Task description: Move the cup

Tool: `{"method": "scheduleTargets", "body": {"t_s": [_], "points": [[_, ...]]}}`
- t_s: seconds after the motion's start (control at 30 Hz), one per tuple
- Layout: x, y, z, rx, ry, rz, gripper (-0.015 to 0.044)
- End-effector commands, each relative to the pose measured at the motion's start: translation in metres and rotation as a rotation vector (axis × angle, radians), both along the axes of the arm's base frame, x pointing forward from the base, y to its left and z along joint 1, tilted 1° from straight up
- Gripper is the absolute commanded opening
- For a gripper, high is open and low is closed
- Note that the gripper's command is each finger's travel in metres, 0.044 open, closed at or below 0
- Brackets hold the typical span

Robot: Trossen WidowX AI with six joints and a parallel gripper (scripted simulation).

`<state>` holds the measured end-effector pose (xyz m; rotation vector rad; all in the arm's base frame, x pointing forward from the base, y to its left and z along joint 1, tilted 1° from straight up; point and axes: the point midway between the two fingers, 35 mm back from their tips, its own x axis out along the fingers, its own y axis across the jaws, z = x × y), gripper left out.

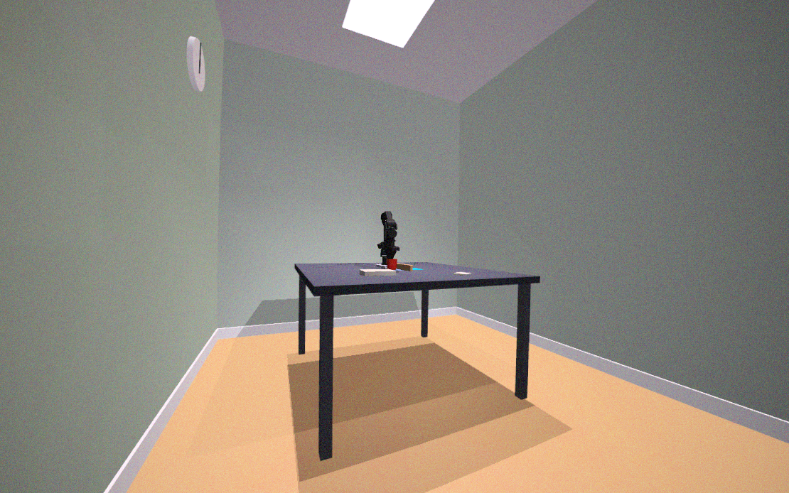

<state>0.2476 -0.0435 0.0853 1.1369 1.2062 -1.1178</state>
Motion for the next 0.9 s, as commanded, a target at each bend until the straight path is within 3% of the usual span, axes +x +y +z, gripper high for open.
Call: {"method": "scheduleTargets", "body": {"t_s": [0.0,0.7,0.87], "points": [[-0.002,0.001,-0.011,0.007,0.012,-0.003,0.0148],[-0.003,0.001,-0.026,0.007,0.012,-0.003,0.0148],[-0.002,0.000,-0.025,0.002,0.009,-0.001,0.0036]]}}
